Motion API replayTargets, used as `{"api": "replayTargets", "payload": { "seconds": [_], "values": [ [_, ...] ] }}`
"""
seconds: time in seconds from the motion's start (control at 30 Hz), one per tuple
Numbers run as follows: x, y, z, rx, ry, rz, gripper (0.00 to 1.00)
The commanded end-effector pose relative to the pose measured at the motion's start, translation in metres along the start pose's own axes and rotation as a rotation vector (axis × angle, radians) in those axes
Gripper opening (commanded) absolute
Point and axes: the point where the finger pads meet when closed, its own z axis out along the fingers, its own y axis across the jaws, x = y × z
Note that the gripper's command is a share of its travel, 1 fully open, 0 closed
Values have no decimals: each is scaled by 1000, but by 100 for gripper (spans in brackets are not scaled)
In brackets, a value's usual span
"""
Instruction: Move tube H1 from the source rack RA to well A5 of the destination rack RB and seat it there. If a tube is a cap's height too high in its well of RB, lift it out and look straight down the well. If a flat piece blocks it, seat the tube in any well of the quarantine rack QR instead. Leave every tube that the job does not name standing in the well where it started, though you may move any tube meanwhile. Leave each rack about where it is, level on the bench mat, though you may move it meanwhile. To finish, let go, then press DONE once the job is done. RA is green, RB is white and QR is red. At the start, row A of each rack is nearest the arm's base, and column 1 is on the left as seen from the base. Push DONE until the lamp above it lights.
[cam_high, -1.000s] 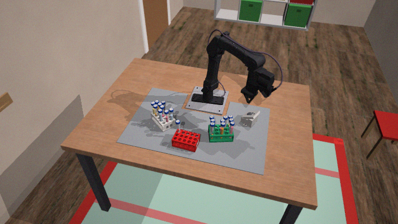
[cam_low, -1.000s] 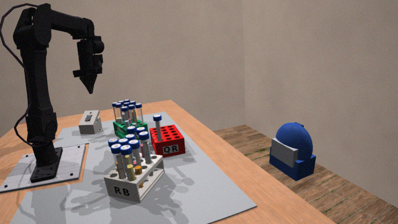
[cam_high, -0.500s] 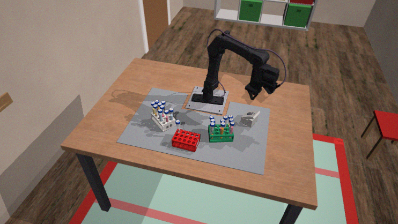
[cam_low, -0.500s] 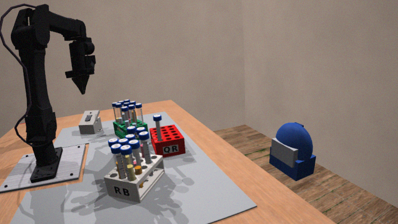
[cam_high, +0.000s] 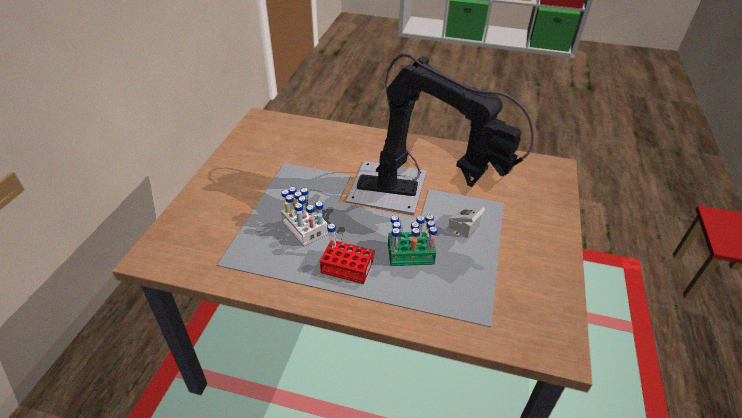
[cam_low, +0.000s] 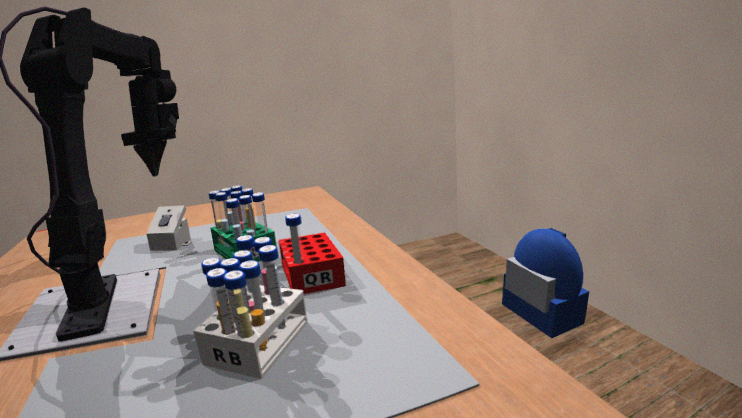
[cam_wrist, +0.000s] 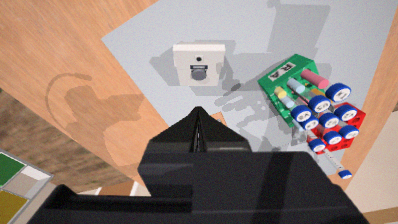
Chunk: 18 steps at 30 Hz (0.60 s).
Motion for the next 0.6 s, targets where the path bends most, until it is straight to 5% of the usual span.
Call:
{"api": "replayTargets", "payload": {
  "seconds": [0.0,0.5,0.57],
  "values": [
    [-11,-2,-7,1,-43,12,0],
    [-11,-2,-7,1,-43,12,0],
    [5,-3,-4,2,-23,12,0]
  ]
}}
